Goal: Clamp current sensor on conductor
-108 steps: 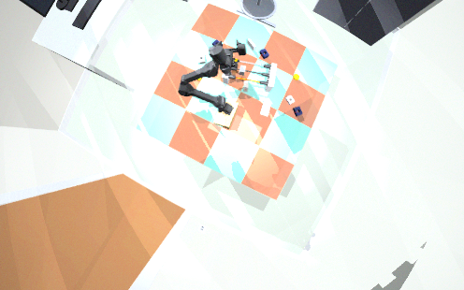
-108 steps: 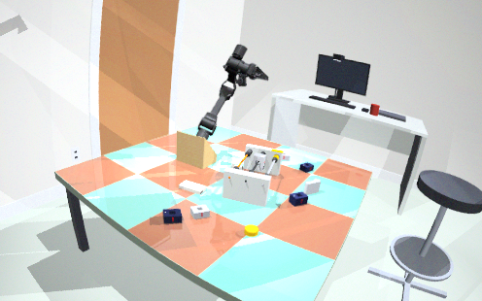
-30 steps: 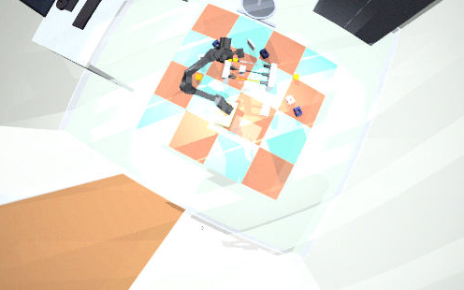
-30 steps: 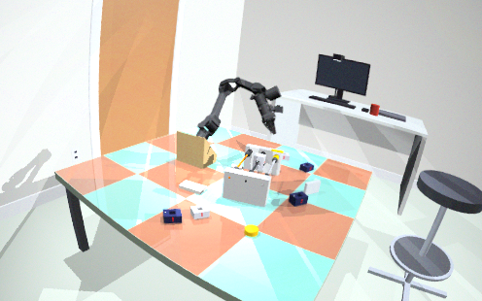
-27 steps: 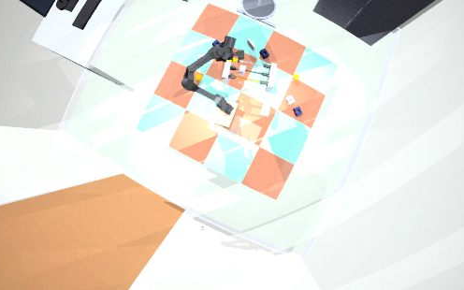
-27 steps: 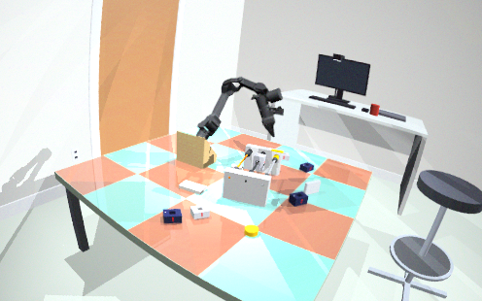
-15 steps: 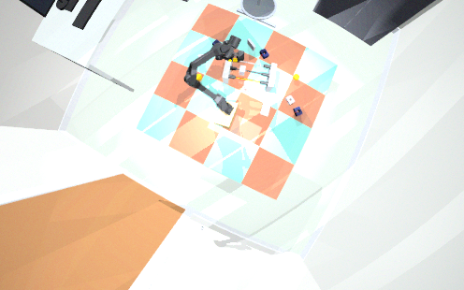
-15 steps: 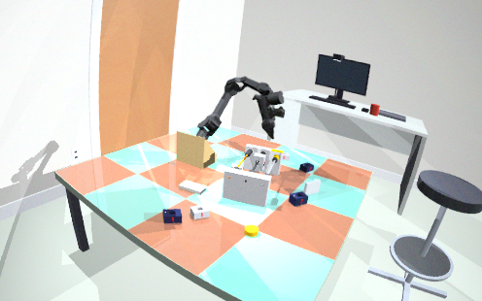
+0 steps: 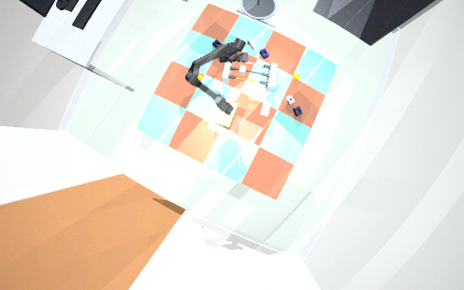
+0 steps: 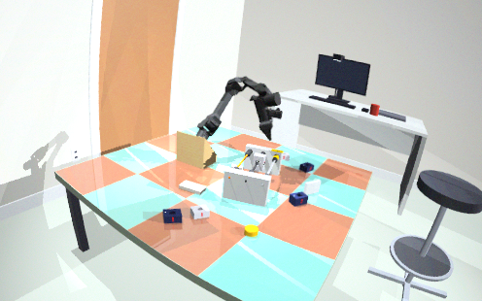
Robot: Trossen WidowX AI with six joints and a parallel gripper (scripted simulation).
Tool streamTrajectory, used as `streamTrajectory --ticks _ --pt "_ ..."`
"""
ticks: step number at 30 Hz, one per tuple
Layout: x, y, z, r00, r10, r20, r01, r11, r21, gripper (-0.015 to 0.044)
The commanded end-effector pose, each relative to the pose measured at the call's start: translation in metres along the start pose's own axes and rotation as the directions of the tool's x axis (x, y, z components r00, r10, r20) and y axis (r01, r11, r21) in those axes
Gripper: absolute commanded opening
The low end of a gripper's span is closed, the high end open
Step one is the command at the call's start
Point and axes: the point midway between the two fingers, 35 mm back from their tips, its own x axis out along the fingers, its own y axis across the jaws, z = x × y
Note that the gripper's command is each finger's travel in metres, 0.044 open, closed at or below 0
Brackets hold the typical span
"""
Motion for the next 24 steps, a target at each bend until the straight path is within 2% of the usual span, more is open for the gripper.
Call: streamTrajectory --ticks 1,6,10,24 --pt "0.006 -0.047 -0.05 0.998 -0.025 -0.054 0.027 0.999 0.043 0.0292" --pt "0.009 -0.086 -0.123 0.994 -0.017 -0.108 0.023 0.998 0.054 0.0292" --pt "0.013 -0.095 -0.172 0.991 0.014 -0.132 -0.006 0.998 0.061 0.0292" --pt "0.027 -0.097 -0.175 0.991 0.013 -0.133 -0.005 0.998 0.061 0.0292"
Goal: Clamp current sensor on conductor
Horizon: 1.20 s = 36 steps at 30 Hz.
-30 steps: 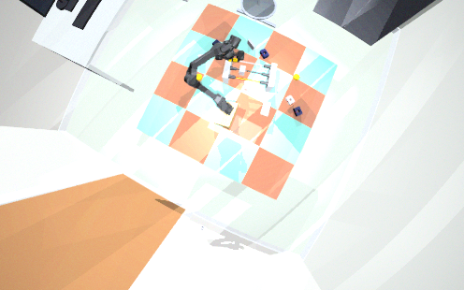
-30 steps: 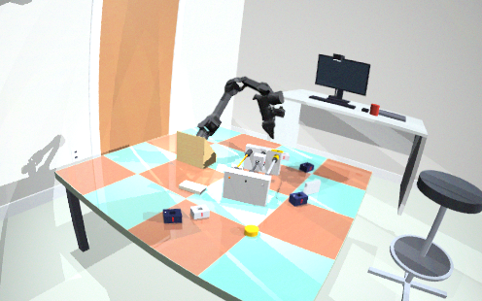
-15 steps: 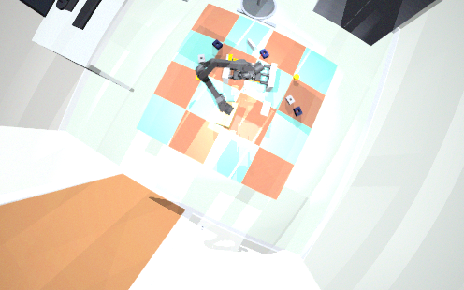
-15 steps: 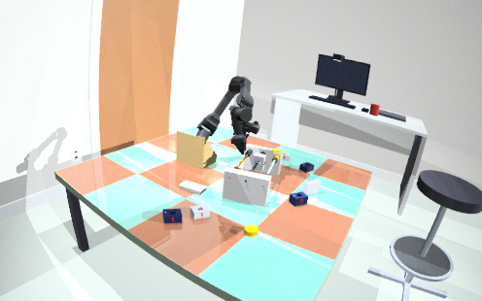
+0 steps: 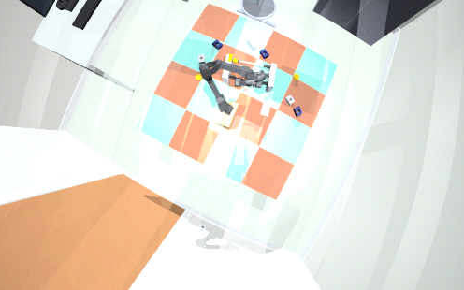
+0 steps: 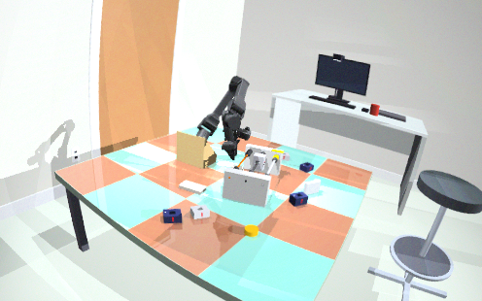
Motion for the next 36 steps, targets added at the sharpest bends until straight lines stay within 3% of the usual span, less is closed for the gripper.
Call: streamTrajectory --ticks 1,30,33,36 --pt "0.007 0.001 -0.002 1.0 0.006 0.0 -0.006 1.0 0.008 0.0292" --pt "0.052 0.004 -0.002 1.0 0.011 0.003 -0.011 1.0 0.007 0.0292" --pt "0.049 0.002 0.0 1.0 0.005 0.001 -0.005 1.0 -0.001 0.0213" --pt "0.049 0.002 0.0 1.0 0.005 0.001 -0.005 1.0 -0.001 0.0193"
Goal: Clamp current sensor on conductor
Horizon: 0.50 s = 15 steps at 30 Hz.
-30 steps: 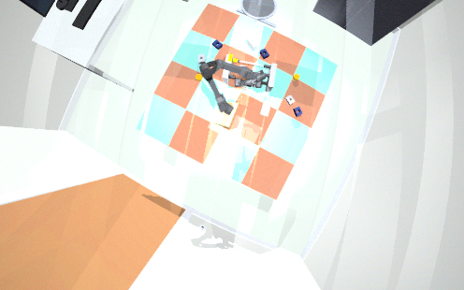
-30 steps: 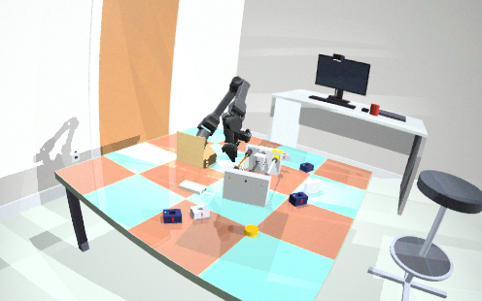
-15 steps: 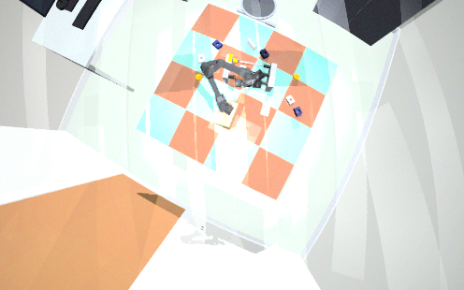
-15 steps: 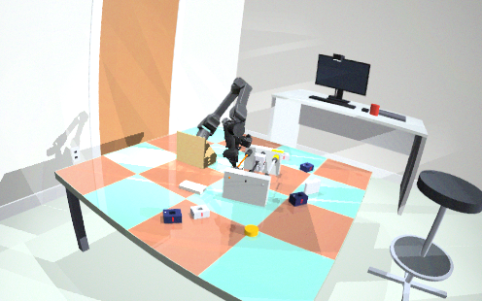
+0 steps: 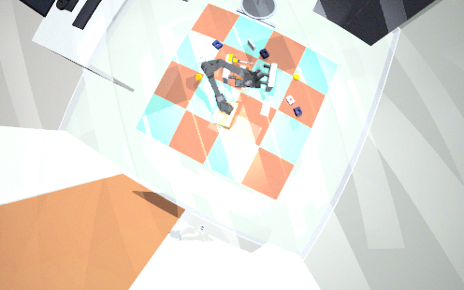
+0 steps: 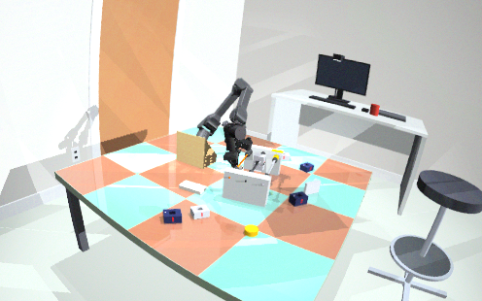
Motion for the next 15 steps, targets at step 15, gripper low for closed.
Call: streamTrajectory --ticks 15 --pt "-0.0022 0.0014 0.0001 1.0 0.005 0.0 -0.005 1.0 0.004 0.0034"
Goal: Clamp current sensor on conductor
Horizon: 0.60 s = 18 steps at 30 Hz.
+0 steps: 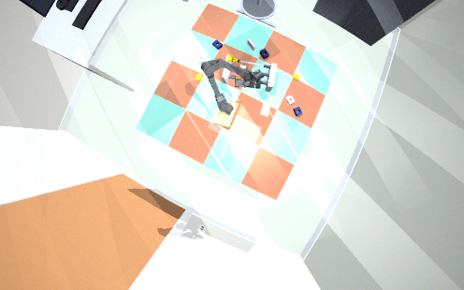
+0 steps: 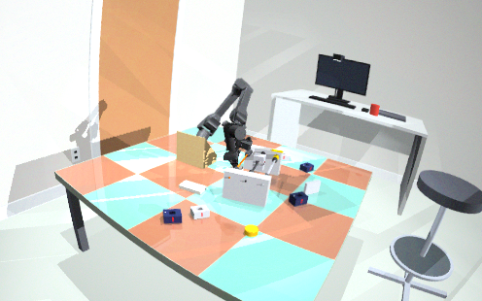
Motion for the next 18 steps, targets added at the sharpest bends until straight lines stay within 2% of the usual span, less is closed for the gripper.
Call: streamTrajectory --ticks 1,18 --pt "-0.002 0.001 0.0 1.0 0.004 0.002 -0.004 1.0 0.002 0.0008" --pt "-0.017 0.008 -0.056 1.0 0.002 -0.001 -0.002 1.0 0.004 0.0"
